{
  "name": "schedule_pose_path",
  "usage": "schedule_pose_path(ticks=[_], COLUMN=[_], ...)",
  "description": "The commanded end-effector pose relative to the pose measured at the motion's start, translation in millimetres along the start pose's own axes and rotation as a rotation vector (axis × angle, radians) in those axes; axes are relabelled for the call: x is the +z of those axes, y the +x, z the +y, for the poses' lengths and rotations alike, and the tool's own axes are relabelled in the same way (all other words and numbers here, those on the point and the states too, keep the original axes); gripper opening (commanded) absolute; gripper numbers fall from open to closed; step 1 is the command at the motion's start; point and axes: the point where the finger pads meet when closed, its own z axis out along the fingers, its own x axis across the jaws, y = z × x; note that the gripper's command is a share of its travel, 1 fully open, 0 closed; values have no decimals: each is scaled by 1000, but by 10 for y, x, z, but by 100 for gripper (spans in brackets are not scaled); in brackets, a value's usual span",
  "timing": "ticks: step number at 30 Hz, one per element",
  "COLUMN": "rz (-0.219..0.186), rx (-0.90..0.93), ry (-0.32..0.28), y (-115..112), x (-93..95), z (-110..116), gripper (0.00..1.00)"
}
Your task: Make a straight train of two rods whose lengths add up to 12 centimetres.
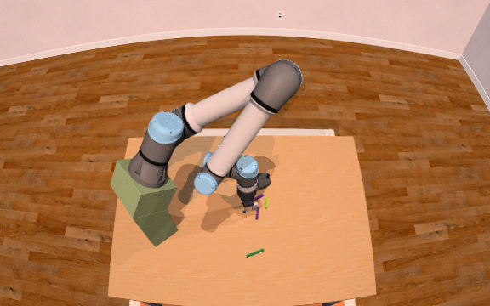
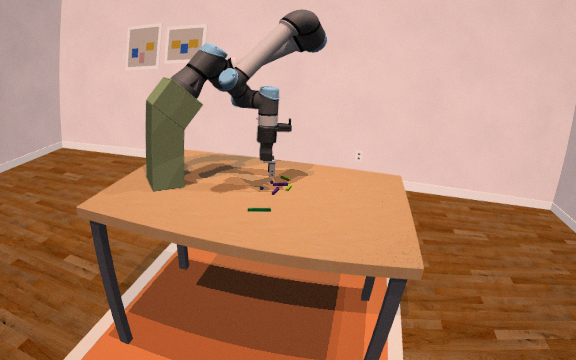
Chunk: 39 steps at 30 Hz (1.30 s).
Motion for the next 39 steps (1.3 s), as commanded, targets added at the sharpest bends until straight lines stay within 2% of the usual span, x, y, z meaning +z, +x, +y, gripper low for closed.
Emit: schedule_pose_path(ticks=[1,14,39], rz=[0,0,-2], rx=[-141,-472,-482], ry=[-2,-2,-4], y=[-44,-164,-172], x=[6,2,4], z=[-84,-288,-277], gripper=[100,100,100])
